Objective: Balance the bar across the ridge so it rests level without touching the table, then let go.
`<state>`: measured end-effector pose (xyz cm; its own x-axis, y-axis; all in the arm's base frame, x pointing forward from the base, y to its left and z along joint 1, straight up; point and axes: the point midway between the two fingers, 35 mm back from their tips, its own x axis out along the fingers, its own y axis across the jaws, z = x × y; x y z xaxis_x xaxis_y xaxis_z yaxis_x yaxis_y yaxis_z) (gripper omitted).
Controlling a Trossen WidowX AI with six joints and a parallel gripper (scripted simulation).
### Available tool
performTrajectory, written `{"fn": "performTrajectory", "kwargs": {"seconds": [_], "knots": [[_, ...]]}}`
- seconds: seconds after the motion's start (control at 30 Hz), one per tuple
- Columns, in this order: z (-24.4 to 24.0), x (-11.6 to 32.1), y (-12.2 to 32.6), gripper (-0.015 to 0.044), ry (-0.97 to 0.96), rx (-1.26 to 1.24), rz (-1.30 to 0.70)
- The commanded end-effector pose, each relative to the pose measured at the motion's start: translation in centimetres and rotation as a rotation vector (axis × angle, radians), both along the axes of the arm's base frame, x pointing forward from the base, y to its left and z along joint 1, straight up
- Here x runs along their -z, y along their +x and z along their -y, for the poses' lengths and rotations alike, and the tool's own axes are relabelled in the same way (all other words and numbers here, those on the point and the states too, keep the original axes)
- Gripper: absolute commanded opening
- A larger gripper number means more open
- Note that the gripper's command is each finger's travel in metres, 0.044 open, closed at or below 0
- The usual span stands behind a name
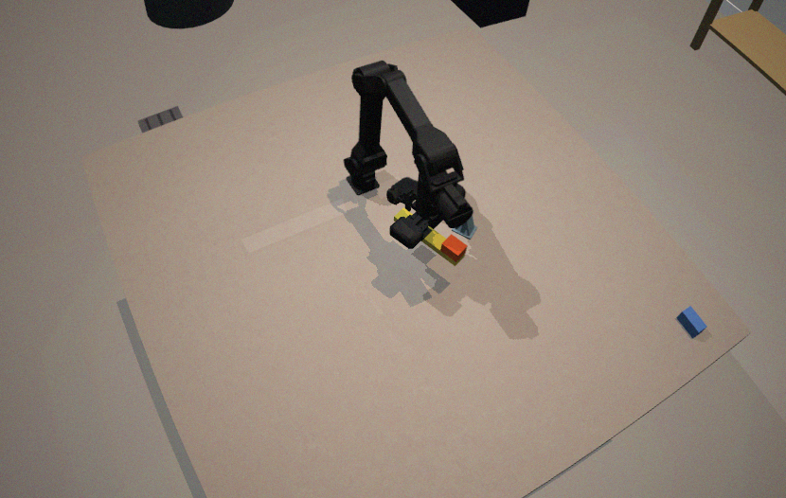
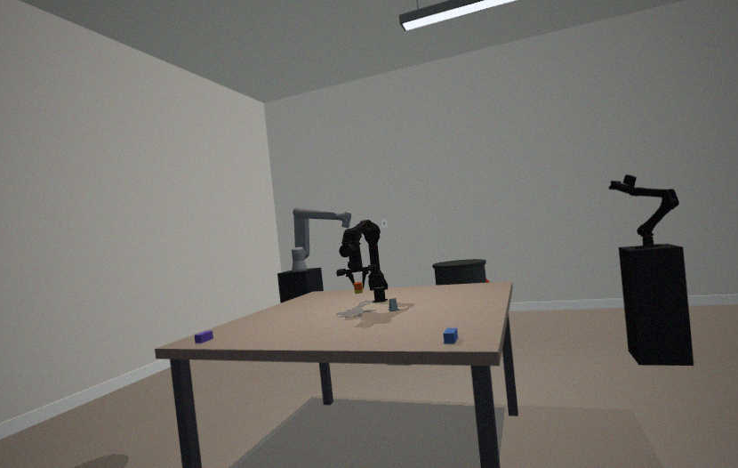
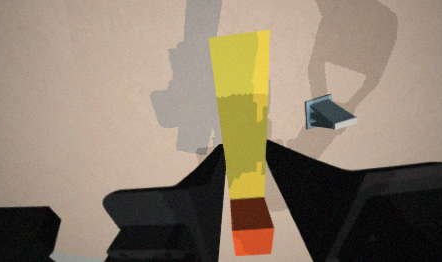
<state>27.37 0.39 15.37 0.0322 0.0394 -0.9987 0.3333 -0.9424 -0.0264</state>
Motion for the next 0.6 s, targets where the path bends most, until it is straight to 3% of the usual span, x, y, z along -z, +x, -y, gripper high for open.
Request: {"fn": "performTrajectory", "kwargs": {"seconds": [0.0,0.57], "knots": [[-2.0,0.0,-0.4,0.0,0.009,-0.021,-0.006],[-8.3,0.0,-2.4,0.0,0.022,-0.11,-0.017]]}}
